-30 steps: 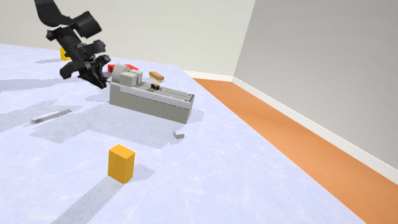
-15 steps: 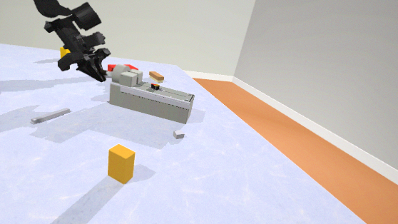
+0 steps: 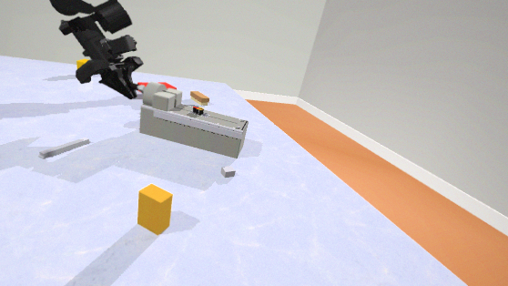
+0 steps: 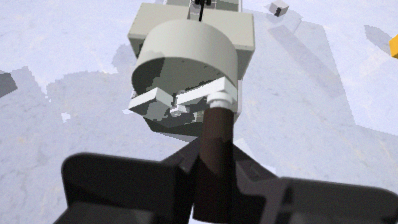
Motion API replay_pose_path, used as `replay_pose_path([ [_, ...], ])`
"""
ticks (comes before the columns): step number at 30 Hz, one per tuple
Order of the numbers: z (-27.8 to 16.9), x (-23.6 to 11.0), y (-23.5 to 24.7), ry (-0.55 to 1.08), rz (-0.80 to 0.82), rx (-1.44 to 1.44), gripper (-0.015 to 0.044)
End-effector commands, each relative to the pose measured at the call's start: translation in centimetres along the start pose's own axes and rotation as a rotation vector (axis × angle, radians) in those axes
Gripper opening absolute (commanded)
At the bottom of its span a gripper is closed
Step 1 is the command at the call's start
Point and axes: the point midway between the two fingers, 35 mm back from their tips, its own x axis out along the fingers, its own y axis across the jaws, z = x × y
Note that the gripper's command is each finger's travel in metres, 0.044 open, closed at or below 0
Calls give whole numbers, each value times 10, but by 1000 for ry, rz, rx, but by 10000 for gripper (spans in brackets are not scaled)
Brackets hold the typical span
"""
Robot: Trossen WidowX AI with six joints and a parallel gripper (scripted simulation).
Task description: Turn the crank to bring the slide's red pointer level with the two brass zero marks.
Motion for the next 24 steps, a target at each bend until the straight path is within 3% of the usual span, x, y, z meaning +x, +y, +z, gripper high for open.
replay_pose_path([
  [1, 5, -6, 6, -14, 8, 6, 0],
  [24, 8, -9, 18, -14, 9, 6, 0],
])
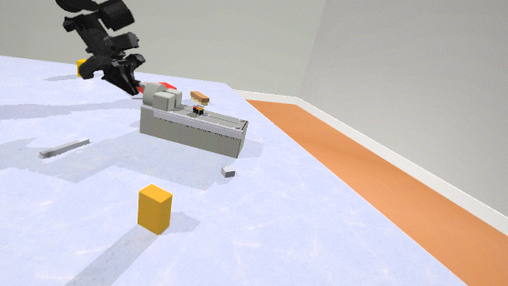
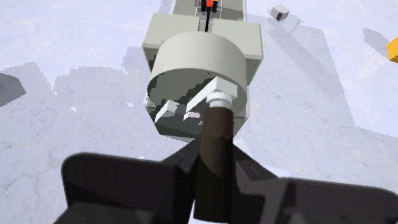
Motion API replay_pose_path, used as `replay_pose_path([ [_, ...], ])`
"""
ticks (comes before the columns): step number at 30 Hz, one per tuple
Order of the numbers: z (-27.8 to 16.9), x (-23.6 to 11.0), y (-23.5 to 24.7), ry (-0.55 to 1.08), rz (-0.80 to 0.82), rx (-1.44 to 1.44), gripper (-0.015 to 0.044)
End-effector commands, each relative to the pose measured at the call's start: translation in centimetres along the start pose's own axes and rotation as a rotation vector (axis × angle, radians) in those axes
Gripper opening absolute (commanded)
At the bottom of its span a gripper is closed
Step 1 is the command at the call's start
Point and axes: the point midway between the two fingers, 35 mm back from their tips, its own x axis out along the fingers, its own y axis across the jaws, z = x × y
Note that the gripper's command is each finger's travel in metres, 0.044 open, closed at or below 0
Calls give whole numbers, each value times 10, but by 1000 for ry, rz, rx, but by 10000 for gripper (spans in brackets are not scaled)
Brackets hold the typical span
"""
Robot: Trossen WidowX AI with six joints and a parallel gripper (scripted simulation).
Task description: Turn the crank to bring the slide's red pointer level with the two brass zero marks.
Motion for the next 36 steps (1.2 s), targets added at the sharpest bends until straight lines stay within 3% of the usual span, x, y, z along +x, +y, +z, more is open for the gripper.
replay_pose_path([
  [1, 3, -3, 8, -11, 19, 3, 0],
  [36, 1, -2, 21, -10, 20, 3, 0],
])
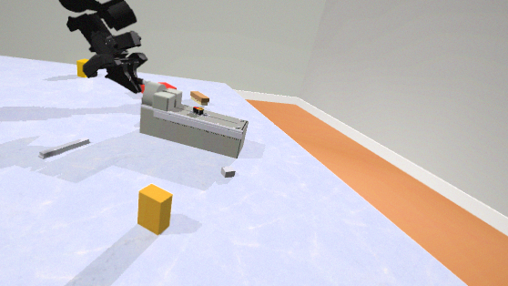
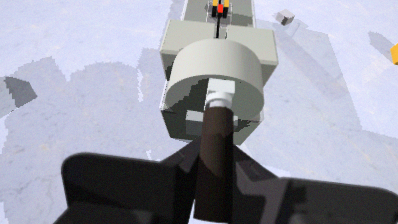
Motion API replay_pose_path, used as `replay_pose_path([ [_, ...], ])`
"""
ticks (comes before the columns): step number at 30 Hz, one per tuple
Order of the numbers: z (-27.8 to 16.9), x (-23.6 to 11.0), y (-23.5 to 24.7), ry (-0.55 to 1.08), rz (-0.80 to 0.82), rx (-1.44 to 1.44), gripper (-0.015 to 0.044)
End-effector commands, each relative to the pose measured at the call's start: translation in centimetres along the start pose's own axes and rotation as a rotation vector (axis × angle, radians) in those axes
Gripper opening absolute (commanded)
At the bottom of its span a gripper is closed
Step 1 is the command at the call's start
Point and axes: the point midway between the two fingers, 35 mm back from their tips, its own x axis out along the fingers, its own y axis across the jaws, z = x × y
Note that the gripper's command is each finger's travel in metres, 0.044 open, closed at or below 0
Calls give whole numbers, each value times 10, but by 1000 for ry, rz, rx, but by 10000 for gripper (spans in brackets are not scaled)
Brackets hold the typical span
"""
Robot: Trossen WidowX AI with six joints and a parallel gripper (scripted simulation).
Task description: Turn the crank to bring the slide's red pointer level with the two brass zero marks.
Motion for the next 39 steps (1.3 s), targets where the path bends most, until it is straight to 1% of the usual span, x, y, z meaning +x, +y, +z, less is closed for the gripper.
replay_pose_path([
  [1, 0, 0, 9, -1, 20, 3, 0],
  [16, -6, 6, 23, -1, 21, 4, 0],
  [35, -27, 26, 32, 0, 22, 4, 0],
  [36, -22, 21, 31, -6, 18, 0, 0],
  [39, -22, 21, 31, -6, 18, 0, 0],
])
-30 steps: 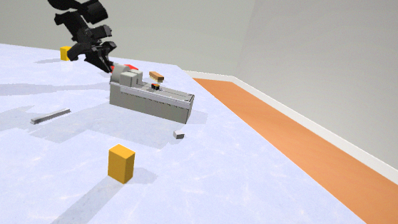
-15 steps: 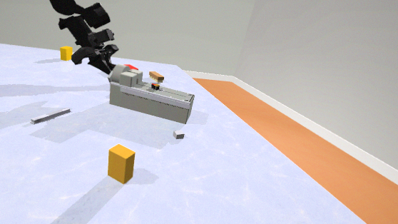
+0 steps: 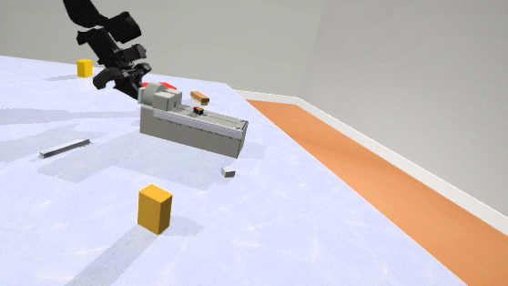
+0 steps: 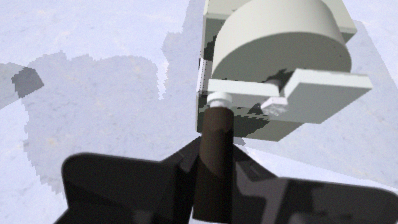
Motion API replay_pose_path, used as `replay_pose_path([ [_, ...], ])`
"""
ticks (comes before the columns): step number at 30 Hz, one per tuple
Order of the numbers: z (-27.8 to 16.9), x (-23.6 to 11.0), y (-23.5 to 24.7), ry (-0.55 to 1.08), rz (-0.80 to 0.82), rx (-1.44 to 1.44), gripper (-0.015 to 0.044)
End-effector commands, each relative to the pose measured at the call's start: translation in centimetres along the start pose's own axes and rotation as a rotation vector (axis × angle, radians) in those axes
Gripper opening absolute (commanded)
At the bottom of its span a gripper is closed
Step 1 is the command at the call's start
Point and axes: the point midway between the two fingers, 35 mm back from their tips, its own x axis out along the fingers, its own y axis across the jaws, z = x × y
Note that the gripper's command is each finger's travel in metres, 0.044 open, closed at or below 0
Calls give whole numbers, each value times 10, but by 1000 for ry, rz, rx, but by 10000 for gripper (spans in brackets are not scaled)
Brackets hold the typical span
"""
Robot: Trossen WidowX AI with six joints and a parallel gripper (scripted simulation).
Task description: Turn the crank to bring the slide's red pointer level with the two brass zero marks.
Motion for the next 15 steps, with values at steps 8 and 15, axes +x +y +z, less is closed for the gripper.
replay_pose_path([
  [8, 1, -1, 0, 0, 1, 1, 79],
  [15, 1, -1, 0, 0, 1, 1, 263],
])
